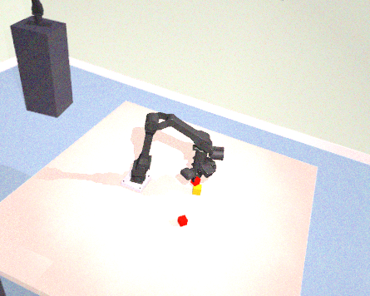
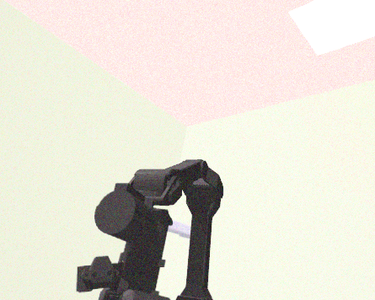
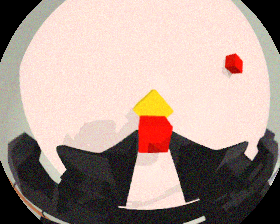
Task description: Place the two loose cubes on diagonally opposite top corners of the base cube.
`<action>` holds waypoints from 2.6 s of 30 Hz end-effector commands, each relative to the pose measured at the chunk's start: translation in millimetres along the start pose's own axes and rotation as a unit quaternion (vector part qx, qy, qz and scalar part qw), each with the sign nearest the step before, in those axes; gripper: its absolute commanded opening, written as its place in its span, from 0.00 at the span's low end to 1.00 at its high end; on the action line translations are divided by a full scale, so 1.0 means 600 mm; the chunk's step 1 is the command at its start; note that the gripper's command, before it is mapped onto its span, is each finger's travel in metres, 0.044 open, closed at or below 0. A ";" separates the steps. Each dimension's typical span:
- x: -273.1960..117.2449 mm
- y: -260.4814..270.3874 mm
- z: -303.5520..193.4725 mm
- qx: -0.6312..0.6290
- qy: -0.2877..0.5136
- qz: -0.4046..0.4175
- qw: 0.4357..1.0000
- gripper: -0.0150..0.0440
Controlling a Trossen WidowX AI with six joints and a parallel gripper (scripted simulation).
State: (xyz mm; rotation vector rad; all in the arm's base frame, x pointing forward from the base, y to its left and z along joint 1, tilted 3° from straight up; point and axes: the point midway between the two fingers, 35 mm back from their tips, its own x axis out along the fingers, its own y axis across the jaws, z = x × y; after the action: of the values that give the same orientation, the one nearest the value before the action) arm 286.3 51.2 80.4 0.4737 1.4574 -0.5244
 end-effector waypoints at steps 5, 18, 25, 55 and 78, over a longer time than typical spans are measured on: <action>0.003 -0.002 -0.001 -0.003 0.001 -0.003 1.000 0.43; 0.003 -0.002 -0.001 -0.003 0.001 -0.003 1.000 0.43; 0.003 -0.002 -0.001 -0.003 0.001 -0.003 1.000 0.60; -0.058 -0.046 0.059 -0.130 0.000 -0.002 0.991 0.70; -0.098 -0.245 0.196 -0.501 -0.002 -0.009 0.866 0.70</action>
State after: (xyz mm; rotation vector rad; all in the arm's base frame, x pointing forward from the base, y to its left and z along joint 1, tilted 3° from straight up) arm 292.7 -118.4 144.7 -0.3050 1.5253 0.1933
